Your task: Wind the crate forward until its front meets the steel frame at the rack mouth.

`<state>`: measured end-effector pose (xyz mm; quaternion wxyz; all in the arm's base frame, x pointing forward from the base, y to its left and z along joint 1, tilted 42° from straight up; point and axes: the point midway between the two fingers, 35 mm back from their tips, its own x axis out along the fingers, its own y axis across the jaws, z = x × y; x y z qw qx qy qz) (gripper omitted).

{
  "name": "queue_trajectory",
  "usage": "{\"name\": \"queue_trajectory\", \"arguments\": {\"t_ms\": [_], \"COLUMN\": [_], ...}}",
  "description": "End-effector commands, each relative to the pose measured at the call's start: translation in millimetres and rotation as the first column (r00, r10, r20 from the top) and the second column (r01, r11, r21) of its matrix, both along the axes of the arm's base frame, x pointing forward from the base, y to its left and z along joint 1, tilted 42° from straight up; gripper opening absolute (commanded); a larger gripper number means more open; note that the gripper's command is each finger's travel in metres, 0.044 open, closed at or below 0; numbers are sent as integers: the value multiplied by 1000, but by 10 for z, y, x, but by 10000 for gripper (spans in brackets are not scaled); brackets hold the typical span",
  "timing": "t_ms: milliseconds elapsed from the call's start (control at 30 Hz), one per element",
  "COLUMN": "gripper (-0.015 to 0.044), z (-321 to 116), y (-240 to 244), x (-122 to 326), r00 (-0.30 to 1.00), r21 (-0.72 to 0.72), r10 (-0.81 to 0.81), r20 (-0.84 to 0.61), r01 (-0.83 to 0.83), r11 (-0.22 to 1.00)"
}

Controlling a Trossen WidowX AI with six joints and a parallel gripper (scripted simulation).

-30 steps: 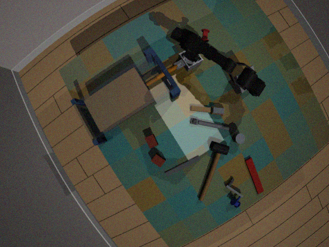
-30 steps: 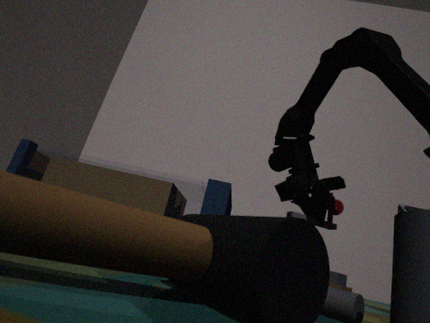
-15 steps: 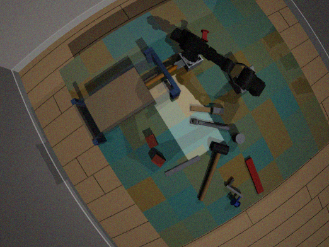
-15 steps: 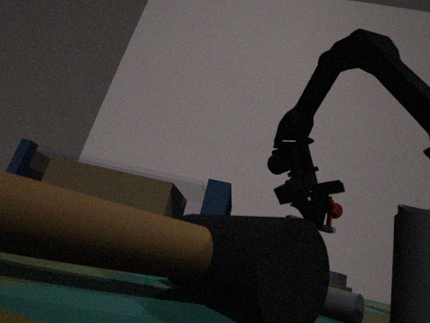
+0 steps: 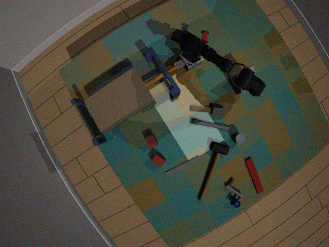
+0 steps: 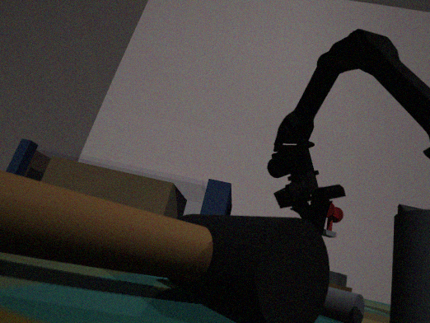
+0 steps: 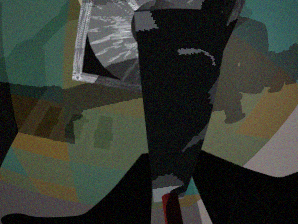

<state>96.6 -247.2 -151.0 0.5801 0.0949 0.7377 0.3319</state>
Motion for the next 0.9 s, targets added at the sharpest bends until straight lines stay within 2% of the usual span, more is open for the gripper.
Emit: {"name": "queue_trajectory", "arguments": {"t_ms": [0, 867], "gripper": [0, 0], "z": [0, -45], "y": [4, 28], "x": [-4, 8], "r00": [1000, 1000], "r21": [0, 1], "r10": [-2, -1], "r20": [-4, -3], "r01": [2, 1], "r11": [1000, 1000]}}
